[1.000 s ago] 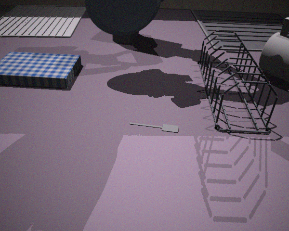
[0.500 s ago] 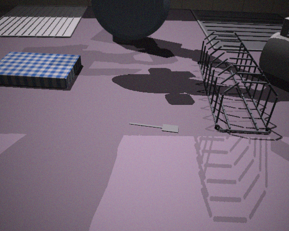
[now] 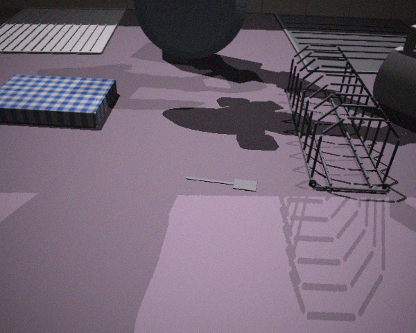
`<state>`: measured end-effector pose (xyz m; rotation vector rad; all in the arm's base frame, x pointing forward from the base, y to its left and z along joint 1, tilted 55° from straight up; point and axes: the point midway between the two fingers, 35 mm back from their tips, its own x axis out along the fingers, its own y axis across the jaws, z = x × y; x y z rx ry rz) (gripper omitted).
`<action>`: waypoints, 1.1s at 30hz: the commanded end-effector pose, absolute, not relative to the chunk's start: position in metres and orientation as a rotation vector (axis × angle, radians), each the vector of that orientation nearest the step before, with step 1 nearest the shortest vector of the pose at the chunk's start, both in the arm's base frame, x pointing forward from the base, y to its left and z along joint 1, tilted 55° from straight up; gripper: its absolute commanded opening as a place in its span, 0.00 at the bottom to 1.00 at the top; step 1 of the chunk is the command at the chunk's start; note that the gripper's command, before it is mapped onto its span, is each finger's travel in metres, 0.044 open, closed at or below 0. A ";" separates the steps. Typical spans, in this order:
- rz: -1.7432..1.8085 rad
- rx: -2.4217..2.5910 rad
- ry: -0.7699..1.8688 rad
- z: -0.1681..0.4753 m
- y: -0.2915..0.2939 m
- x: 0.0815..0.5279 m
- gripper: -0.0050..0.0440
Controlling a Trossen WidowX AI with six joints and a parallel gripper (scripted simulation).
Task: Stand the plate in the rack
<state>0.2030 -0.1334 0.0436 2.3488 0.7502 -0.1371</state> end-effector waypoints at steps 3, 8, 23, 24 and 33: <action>-0.137 2.349 0.750 0.044 -0.133 0.203 0.10; -0.137 2.349 0.750 0.044 -0.133 0.203 0.10; -0.140 2.348 0.751 0.045 -0.133 0.204 0.10; -0.142 2.348 0.752 0.046 -0.133 0.205 0.10; -0.160 2.343 0.758 0.061 -0.133 0.216 0.10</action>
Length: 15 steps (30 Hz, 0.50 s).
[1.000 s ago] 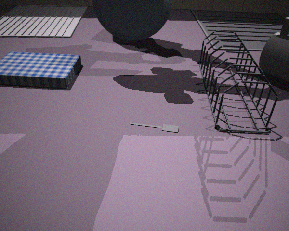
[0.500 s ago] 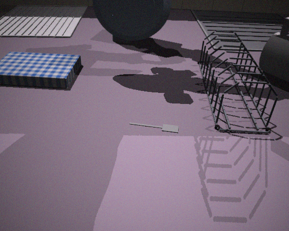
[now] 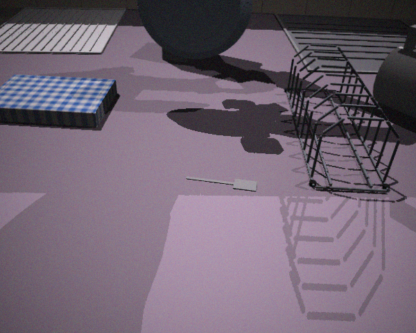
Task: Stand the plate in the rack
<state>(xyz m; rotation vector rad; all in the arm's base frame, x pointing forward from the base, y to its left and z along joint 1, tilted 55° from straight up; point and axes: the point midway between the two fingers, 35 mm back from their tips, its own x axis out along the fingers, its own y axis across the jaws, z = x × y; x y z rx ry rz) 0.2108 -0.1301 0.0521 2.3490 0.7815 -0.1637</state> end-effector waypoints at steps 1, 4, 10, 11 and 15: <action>-0.161 2.342 0.758 0.063 -0.133 0.217 0.10; -0.166 2.341 0.759 0.070 -0.133 0.222 0.10; -0.170 2.339 0.760 0.085 -0.130 0.231 0.10; -0.170 2.339 0.760 0.087 -0.130 0.232 0.10; -0.170 2.339 0.760 0.093 -0.128 0.235 0.10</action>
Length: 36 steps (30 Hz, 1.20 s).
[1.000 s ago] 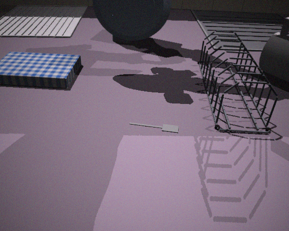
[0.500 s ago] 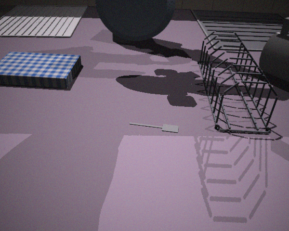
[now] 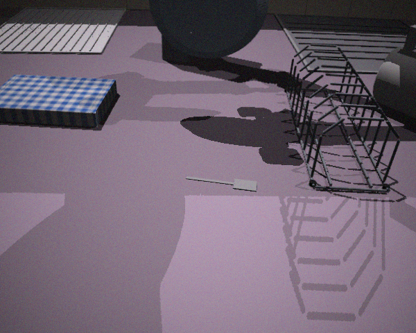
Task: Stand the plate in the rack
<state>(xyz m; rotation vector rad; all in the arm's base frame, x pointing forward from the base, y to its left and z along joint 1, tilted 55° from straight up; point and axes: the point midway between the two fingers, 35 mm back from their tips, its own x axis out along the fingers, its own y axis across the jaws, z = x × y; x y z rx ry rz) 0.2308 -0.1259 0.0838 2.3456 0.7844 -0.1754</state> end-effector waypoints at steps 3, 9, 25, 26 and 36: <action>-0.169 2.339 0.759 0.101 -0.126 0.239 0.10; -0.161 2.342 0.759 0.118 -0.121 0.247 0.10; -0.154 2.349 0.779 0.130 -0.112 0.252 0.10; -0.154 2.349 0.779 0.130 -0.112 0.252 0.10; -0.154 2.349 0.779 0.130 -0.112 0.252 0.10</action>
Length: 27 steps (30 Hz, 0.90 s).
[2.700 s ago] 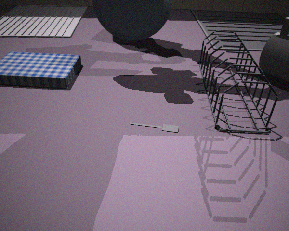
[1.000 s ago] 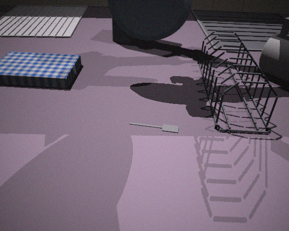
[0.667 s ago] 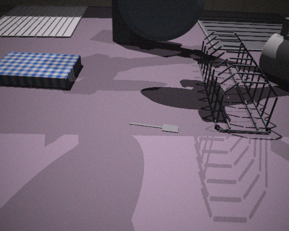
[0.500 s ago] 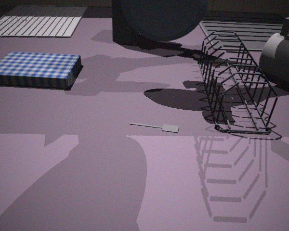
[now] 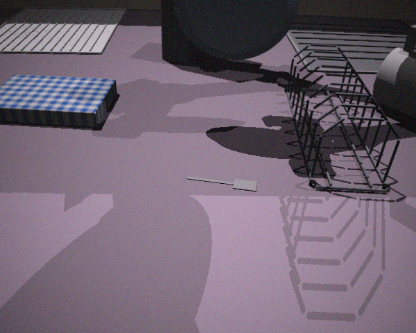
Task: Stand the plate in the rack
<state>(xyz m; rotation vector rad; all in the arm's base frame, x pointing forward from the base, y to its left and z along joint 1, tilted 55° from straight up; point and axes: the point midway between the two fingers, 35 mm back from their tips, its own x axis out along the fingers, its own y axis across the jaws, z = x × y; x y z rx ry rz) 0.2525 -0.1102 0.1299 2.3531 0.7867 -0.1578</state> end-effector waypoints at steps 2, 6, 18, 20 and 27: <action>-0.154 2.349 0.779 0.130 -0.112 0.252 0.10; -0.154 2.349 0.779 0.130 -0.112 0.252 0.10; -0.165 2.348 0.789 0.142 -0.105 0.255 0.10; -0.168 2.347 0.791 0.146 -0.103 0.256 0.10; -0.176 2.342 0.798 0.158 -0.097 0.258 0.10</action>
